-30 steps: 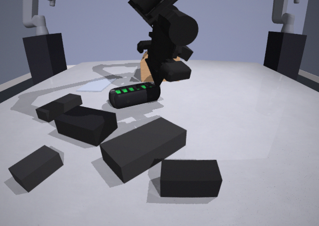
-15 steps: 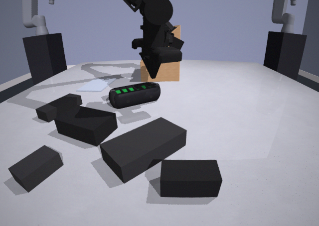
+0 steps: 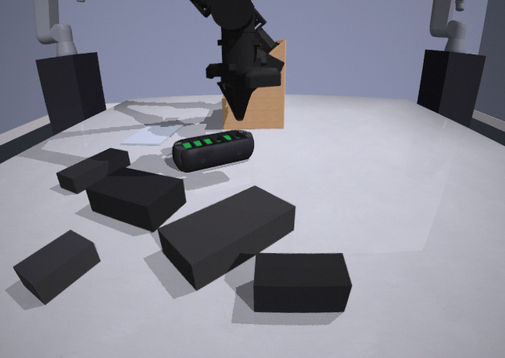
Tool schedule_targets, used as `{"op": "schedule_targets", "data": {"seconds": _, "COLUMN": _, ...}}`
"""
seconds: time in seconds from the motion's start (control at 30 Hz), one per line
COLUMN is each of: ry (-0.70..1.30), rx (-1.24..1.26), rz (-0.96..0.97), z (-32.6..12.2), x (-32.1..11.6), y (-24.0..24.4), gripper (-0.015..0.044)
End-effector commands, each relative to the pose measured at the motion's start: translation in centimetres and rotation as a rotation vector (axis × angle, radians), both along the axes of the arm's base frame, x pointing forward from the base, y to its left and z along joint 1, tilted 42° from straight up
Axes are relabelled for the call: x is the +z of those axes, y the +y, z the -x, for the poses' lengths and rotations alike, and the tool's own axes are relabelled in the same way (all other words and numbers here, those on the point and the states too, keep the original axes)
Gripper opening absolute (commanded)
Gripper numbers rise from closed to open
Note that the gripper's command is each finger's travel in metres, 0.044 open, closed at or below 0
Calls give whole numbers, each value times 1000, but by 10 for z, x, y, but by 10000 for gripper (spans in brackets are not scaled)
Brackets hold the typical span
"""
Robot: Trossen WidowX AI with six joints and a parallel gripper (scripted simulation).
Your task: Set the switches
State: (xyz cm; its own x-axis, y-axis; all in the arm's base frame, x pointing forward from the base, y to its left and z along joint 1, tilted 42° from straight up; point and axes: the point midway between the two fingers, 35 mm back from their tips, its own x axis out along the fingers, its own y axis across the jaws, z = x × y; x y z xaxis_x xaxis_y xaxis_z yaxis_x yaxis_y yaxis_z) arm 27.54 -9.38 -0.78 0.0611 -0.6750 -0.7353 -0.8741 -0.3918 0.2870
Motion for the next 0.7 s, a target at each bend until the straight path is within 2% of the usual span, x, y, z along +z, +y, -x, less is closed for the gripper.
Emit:
{"op": "schedule_targets", "data": {"seconds": 0.0, "ry": 6, "rx": 1, "rz": -5, "z": 1, "x": -6, "y": -4, "gripper": 0}}
{"op": "schedule_targets", "data": {"seconds": 0.67, "ry": 7, "rx": -1, "rz": -5, "z": 1, "x": -26, "y": -24, "gripper": 0}}
